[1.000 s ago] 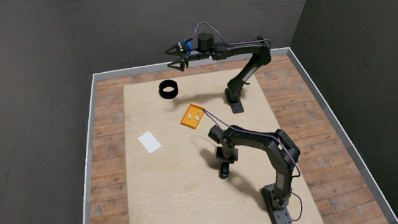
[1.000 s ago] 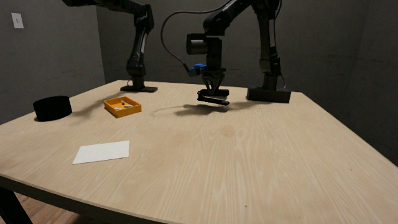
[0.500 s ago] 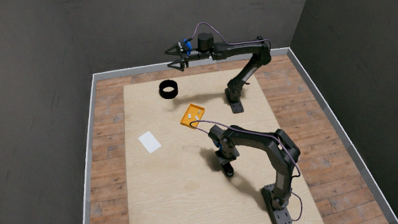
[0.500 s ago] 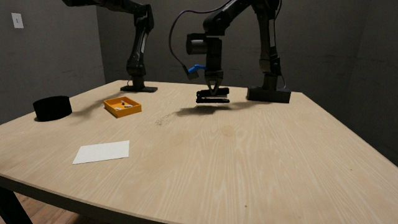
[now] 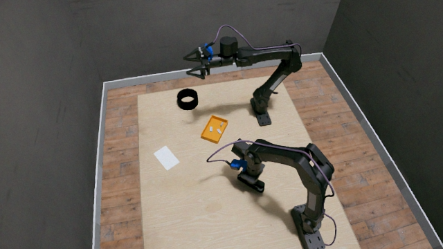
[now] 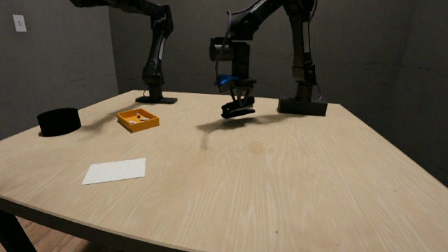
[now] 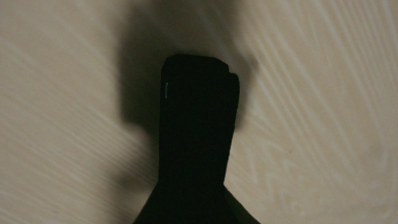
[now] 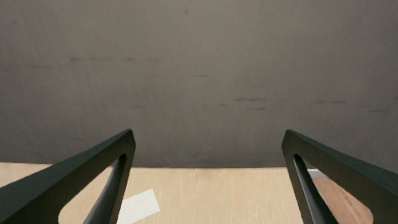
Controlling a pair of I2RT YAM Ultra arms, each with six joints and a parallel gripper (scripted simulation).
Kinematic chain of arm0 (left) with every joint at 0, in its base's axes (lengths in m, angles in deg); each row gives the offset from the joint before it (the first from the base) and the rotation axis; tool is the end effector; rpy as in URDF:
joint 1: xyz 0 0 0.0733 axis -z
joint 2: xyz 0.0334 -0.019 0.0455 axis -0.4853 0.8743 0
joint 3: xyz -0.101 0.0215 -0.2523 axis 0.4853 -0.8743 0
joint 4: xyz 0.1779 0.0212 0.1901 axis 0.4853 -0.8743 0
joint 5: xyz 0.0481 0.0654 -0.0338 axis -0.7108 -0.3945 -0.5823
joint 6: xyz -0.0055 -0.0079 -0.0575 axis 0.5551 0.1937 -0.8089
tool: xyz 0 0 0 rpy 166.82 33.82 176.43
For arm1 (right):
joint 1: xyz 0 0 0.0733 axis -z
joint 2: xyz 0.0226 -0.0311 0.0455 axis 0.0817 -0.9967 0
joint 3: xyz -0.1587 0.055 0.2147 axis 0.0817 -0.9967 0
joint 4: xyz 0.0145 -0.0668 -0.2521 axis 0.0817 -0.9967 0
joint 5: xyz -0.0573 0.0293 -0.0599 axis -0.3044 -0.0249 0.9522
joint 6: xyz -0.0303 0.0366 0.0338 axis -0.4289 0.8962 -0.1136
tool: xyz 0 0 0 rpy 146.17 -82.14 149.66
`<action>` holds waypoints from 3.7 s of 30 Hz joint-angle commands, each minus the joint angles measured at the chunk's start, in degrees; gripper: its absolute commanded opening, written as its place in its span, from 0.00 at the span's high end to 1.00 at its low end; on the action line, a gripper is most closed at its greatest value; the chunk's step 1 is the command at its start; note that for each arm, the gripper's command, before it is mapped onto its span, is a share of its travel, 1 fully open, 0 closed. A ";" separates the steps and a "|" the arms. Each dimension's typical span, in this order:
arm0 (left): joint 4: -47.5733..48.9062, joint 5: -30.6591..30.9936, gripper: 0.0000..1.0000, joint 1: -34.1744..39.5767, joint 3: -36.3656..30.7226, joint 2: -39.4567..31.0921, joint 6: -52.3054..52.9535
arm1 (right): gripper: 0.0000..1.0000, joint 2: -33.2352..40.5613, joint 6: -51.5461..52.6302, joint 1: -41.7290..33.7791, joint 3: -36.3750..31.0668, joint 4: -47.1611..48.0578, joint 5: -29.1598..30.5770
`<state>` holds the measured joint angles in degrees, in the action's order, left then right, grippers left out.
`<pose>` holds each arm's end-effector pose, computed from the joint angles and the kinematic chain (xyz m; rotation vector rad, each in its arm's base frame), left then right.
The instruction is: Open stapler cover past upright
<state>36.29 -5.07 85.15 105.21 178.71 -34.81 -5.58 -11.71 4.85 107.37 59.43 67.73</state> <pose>0.1778 -0.2639 0.1555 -1.2665 -2.8423 -0.0078 0.2452 0.0007 0.4056 0.0031 1.5883 0.0101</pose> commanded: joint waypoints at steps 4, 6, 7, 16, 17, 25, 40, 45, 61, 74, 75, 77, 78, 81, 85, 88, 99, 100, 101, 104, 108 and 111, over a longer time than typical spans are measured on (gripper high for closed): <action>0.91 0.43 0.78 -0.84 -0.74 -2.12 -19.19 | 0.00 0.12 -0.46 -0.14 0.19 1.27 0.40; 0.97 0.43 0.78 -0.84 -0.79 -2.16 -23.78 | 0.00 0.12 -0.46 -0.14 0.19 1.27 0.40; 0.99 0.43 0.78 -0.84 -0.82 -2.17 -26.11 | 0.00 0.12 -0.46 -0.14 0.19 1.27 0.40; 1.30 -0.29 0.78 -0.69 -1.09 -2.38 -43.06 | 0.00 0.12 -0.46 -0.14 0.19 1.27 0.40; 1.32 -0.20 0.78 -0.73 -1.11 -2.39 -46.09 | 0.00 0.12 -0.46 -0.14 0.19 1.27 0.40; 1.53 -0.21 0.78 -0.49 -1.39 -2.63 -65.32 | 0.00 0.12 -0.46 -0.14 0.19 1.27 0.40; 1.39 -1.03 0.78 0.09 -1.67 -2.85 -82.51 | 0.00 0.12 -0.46 -0.14 0.19 1.27 0.40; 1.35 -1.10 0.78 0.13 -1.69 -2.86 -82.41 | 0.00 0.12 -0.46 -0.14 0.19 1.27 0.40; 5.18 -1.14 0.78 -0.01 -3.60 -0.38 -83.79 | 0.00 0.12 -0.46 -0.14 0.19 1.27 0.40; 6.55 -1.14 0.78 0.14 -4.35 0.23 -83.88 | 0.00 0.12 -0.46 -0.14 0.19 1.27 0.40; 6.43 -1.14 0.78 0.14 -4.35 0.24 -83.86 | 0.00 0.12 -0.46 -0.14 0.19 1.27 0.40; 6.68 -1.14 0.78 0.18 -4.48 0.34 -83.87 | 0.00 0.12 -0.46 -0.14 0.19 1.27 0.40; 7.01 -1.14 0.78 0.21 -4.60 0.43 -83.90 | 0.00 0.12 -0.46 -0.14 0.19 1.27 0.40; 7.23 -1.14 0.78 0.22 -4.72 0.54 -83.89 | 0.00 0.12 -0.46 -0.14 0.19 1.27 0.40; 7.21 -1.14 0.78 0.22 -4.83 0.66 -83.86 | 0.00 0.12 -0.46 -0.14 0.19 1.27 0.40; 7.90 -1.14 0.78 0.22 -5.06 0.87 -83.86 | 0.00 0.12 -0.46 -0.14 0.19 1.27 0.40; 8.74 -1.14 0.78 0.22 -5.51 1.33 -83.86 | 0.00 0.12 -0.46 -0.14 0.19 1.27 0.40; 8.07 -1.15 0.78 0.22 -5.49 1.34 -83.86 | 0.00 0.12 -0.46 -0.14 0.19 1.27 0.40; 8.07 -1.15 0.78 0.22 -5.49 1.34 -83.86 | 0.00 0.12 -0.46 -0.14 0.19 1.27 0.40; 8.07 -1.15 0.78 0.22 -5.49 1.31 -83.86 | 0.00 0.12 -0.46 -0.14 0.19 1.27 0.40; 8.11 -0.65 0.67 0.08 -4.86 0.84 -83.66 | 0.00 0.12 -0.46 -0.14 0.19 1.27 0.40; 8.10 -0.65 0.40 0.23 -5.54 0.39 -83.89 | 0.00 0.12 -0.46 -0.14 0.19 1.27 0.40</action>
<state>44.47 -5.44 85.15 100.30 179.78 -118.39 -5.58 -11.71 4.85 107.37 59.43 67.73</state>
